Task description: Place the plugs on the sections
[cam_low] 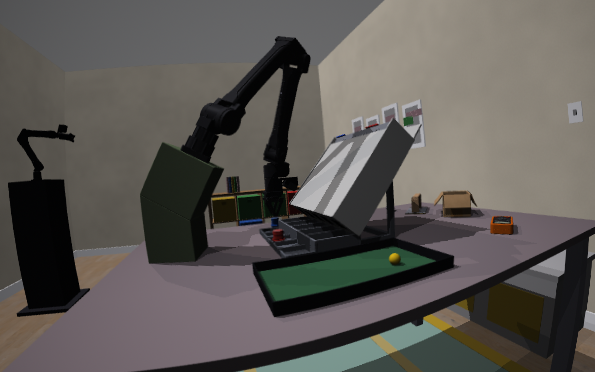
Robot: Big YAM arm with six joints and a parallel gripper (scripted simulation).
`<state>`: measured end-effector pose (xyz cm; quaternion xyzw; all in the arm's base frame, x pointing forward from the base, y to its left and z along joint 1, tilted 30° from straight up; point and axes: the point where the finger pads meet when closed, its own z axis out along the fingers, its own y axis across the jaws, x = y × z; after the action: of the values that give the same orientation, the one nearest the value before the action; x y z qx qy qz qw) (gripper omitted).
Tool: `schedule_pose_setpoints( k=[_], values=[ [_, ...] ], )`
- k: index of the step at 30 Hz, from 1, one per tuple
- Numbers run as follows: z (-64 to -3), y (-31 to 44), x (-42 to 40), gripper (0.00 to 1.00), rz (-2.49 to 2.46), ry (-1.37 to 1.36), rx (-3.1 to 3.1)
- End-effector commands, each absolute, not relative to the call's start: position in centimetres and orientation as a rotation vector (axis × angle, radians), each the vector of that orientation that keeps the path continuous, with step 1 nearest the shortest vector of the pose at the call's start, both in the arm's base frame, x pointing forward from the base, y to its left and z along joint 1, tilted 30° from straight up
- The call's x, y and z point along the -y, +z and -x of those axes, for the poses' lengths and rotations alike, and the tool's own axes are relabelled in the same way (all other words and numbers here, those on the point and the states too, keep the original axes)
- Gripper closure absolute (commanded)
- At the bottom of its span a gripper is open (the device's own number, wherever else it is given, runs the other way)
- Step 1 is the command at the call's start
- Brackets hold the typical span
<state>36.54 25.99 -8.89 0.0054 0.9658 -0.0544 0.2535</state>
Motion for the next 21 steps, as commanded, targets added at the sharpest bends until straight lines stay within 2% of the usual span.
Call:
schedule_pose_setpoints(
  k=[1, 21],
  values=[
    [-37.4, -9.7, -25.8, 0.37, -0.021, -0.15, -2.624],
    [-38.8, -12.0, -25.5, 0.37, -0.021, -0.149, -2.624]
  ],
)
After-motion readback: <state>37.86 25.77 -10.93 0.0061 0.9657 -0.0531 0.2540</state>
